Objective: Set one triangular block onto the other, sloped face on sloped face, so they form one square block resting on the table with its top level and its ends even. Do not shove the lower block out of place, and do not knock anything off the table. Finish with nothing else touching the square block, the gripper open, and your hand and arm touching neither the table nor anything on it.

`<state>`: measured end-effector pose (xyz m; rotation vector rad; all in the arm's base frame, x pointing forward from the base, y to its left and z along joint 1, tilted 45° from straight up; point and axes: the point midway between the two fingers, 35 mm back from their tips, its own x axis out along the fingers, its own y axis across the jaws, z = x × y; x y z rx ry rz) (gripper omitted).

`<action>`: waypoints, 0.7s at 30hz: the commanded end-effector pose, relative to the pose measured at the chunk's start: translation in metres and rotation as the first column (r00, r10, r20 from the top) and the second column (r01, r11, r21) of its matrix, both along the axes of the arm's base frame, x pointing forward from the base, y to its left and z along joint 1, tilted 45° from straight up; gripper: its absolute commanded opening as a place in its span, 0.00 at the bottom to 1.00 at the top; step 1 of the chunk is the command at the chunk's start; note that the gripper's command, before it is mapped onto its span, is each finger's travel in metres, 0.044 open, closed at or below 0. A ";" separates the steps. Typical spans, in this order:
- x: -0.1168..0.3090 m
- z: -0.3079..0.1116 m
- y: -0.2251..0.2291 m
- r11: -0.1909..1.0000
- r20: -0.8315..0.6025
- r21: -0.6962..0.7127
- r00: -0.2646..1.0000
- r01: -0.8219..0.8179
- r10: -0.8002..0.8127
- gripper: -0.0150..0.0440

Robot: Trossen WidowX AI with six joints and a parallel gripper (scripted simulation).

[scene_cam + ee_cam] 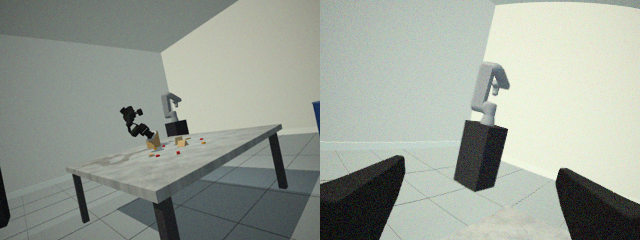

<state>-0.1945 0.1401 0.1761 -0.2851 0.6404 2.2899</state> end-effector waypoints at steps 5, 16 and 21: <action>0.019 0.005 0.036 0.980 0.052 -0.081 0.982 0.184 -0.180 1.00; 0.117 0.010 0.131 0.669 0.227 -0.294 0.730 0.683 -0.645 1.00; 0.178 0.008 0.155 0.453 0.296 -0.348 0.555 0.821 -0.778 1.00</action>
